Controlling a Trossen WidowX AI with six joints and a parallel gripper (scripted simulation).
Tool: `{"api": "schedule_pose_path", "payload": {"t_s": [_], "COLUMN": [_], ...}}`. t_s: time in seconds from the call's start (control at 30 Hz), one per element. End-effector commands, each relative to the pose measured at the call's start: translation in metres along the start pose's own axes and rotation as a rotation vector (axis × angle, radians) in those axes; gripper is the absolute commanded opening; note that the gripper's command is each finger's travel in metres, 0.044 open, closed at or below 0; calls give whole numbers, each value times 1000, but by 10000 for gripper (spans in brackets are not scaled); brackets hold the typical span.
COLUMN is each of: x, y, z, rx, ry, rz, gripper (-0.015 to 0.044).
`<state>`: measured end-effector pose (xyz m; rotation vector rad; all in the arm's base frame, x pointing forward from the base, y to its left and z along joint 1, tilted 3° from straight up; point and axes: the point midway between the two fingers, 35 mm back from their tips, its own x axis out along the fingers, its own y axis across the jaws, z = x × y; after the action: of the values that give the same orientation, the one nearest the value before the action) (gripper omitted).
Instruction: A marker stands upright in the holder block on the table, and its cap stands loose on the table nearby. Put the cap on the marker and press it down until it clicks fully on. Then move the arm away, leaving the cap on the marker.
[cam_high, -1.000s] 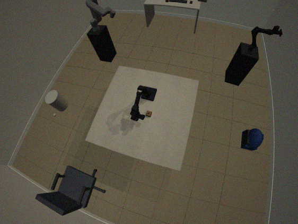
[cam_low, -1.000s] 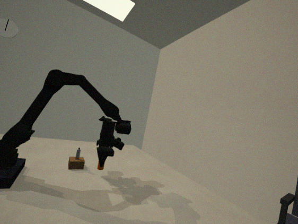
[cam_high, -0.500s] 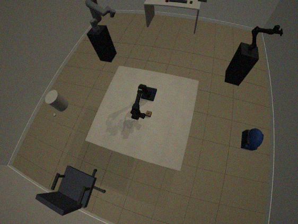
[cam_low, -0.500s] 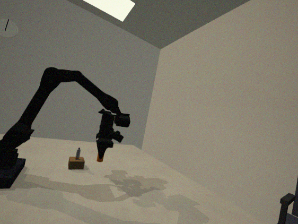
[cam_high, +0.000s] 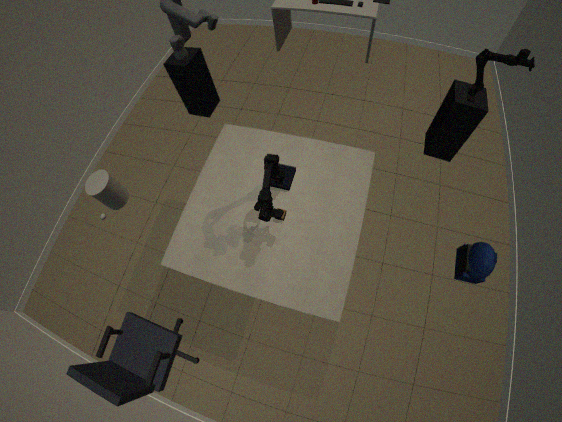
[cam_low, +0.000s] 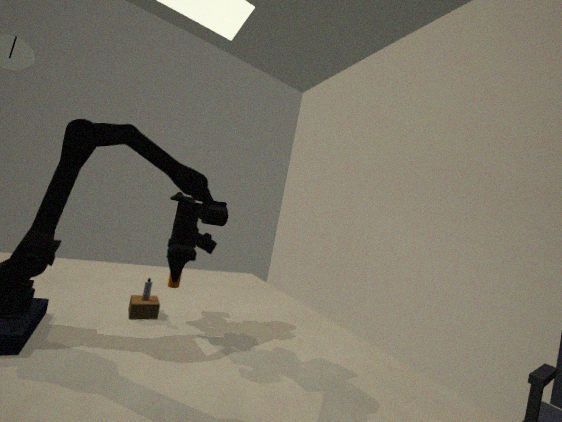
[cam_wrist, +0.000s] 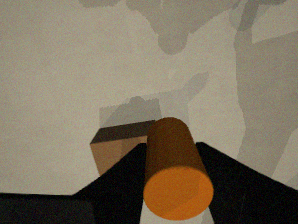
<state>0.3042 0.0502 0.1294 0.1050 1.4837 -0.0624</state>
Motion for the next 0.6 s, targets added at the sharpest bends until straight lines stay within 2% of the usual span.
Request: {"api": "schedule_pose_path", "payload": {"t_s": [0.0,0.57], "x": [-4,-24], "y": [7,37], "z": [-12,-60], "rx": [4,4], "ry": [6,10], "rz": [-4,-1], "gripper": [0,0]}}
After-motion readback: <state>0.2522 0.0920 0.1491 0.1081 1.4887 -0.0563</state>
